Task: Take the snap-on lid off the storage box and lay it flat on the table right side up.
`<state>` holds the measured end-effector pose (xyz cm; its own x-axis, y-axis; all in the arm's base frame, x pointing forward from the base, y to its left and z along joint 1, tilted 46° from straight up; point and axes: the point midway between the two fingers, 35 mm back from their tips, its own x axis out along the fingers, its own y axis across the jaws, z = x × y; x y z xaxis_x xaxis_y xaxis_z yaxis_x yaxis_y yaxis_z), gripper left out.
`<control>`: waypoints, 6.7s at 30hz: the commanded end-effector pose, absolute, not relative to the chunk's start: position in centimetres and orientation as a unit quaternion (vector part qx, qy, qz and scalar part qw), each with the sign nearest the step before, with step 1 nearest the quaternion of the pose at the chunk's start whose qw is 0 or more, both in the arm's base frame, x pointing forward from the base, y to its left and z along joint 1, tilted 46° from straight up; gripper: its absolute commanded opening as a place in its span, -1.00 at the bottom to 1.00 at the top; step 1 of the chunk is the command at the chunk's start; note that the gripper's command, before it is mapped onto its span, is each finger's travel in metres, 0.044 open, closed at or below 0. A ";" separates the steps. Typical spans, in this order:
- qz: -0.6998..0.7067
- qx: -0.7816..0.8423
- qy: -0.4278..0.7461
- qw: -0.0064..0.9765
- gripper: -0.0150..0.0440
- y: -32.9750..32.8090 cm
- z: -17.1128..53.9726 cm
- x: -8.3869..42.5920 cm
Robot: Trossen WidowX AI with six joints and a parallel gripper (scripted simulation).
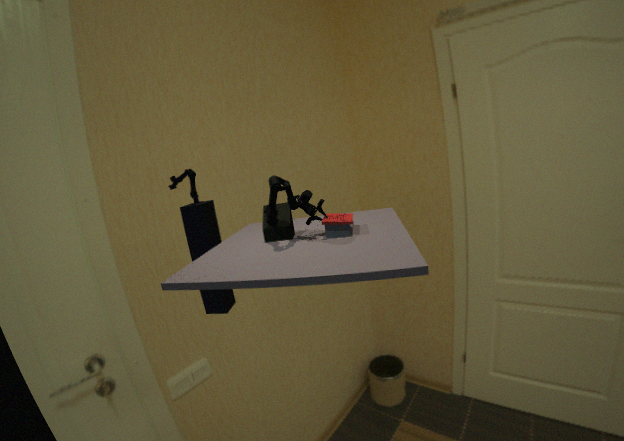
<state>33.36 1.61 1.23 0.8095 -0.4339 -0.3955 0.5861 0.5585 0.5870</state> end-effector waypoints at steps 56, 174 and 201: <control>-0.290 0.372 0.101 0.876 -0.49 7.2 7.0 35.7; -0.290 0.370 0.102 0.877 -0.49 3.1 19.4 34.9; -0.291 0.369 0.101 0.877 -0.49 -0.7 23.2 34.0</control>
